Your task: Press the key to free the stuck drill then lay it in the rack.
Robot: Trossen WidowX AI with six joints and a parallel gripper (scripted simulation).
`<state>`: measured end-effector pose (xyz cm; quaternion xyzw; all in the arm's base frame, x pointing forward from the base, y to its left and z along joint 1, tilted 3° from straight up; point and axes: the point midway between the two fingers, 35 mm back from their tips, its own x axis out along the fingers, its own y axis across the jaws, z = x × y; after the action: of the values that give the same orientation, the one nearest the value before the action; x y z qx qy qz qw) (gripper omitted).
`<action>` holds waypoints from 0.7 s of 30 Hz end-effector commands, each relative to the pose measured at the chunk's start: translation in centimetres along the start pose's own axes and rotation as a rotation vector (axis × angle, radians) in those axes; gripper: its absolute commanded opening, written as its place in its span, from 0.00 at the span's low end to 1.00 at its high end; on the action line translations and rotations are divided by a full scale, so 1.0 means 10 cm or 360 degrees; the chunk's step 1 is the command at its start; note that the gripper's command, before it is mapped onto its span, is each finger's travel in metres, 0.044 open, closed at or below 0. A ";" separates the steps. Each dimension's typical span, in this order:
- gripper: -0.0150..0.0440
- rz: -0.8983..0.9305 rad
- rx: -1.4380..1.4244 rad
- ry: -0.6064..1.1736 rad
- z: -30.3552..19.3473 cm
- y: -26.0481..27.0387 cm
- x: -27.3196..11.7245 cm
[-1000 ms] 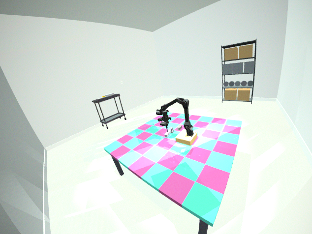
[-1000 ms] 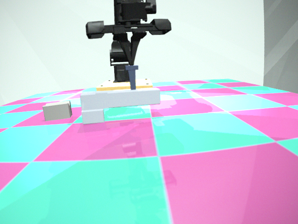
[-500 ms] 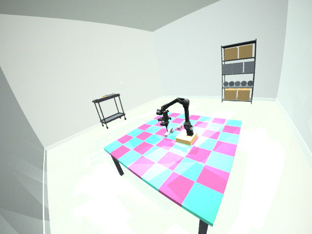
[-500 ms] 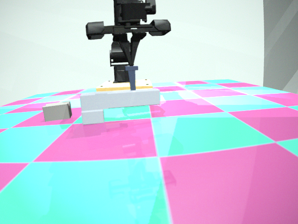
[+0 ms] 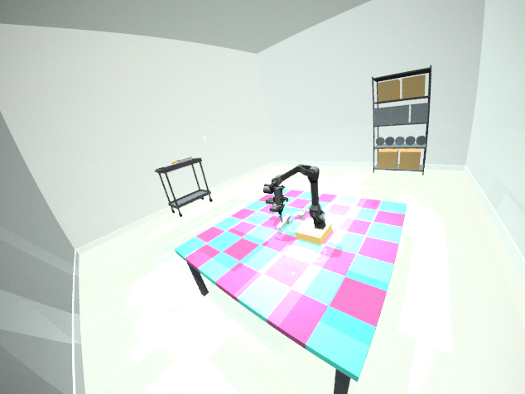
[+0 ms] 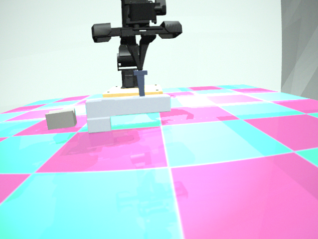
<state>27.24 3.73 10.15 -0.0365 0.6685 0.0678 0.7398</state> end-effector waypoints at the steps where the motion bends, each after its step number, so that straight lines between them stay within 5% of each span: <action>1: 0.25 -0.0002 -0.0003 0.0075 -0.07 -0.02 0.18; 21: 0.25 -0.0003 -0.0003 0.0075 -0.08 -0.02 0.26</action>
<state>27.14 3.72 9.73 -0.0363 0.6661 0.0685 0.7418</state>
